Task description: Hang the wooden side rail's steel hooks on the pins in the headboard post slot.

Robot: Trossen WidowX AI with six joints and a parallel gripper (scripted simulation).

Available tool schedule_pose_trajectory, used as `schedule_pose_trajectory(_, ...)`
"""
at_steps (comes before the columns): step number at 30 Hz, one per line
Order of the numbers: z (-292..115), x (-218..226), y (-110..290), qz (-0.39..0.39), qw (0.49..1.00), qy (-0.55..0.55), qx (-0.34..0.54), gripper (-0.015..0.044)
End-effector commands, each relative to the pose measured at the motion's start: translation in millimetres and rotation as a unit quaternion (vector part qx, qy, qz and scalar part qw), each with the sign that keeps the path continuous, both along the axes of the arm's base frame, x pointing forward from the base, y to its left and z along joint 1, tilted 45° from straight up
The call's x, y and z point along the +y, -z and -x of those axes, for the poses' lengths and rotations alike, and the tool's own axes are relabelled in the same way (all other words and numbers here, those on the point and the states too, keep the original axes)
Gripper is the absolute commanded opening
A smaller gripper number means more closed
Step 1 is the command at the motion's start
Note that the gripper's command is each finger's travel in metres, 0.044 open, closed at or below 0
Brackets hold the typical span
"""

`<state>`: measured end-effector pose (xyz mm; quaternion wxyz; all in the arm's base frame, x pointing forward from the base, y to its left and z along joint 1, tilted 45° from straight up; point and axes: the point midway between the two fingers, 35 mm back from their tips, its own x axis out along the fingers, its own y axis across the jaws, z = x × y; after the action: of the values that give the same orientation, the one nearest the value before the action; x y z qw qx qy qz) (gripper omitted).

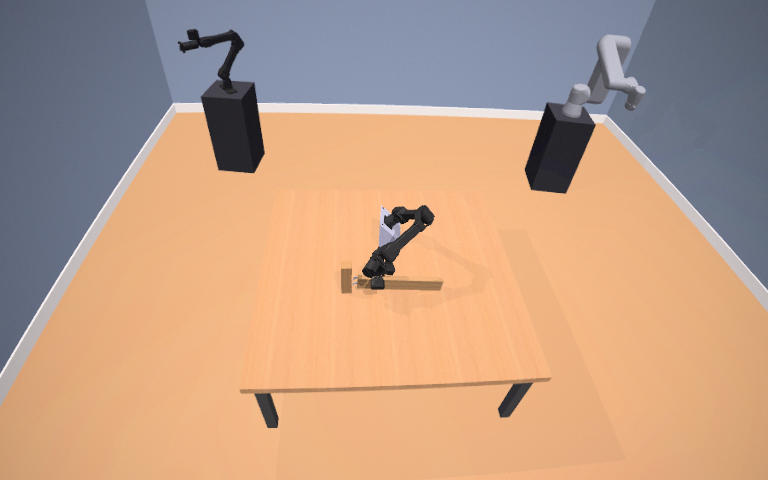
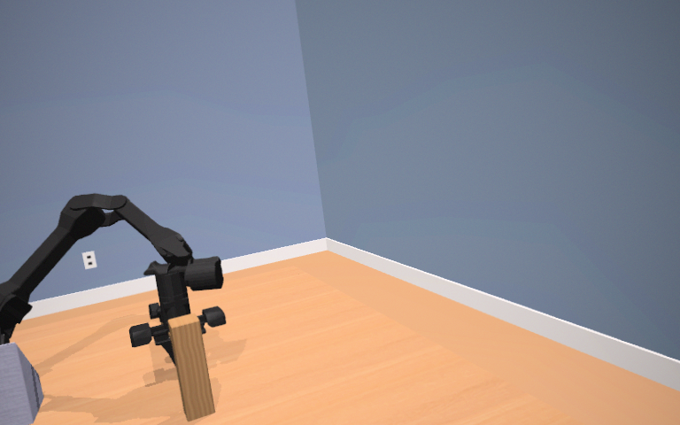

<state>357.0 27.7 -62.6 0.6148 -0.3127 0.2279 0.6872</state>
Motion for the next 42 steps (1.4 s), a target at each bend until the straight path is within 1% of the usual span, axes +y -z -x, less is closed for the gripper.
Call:
schedule_pose_trajectory(1, -2.7, -4.9, -0.9, 0.002, 1.000, 0.005, -0.003, 0.0000)
schedule_pose_trajectory(42, -0.7, -7.2, 3.5, 0.002, 1.000, 0.005, -0.003, 0.0000)
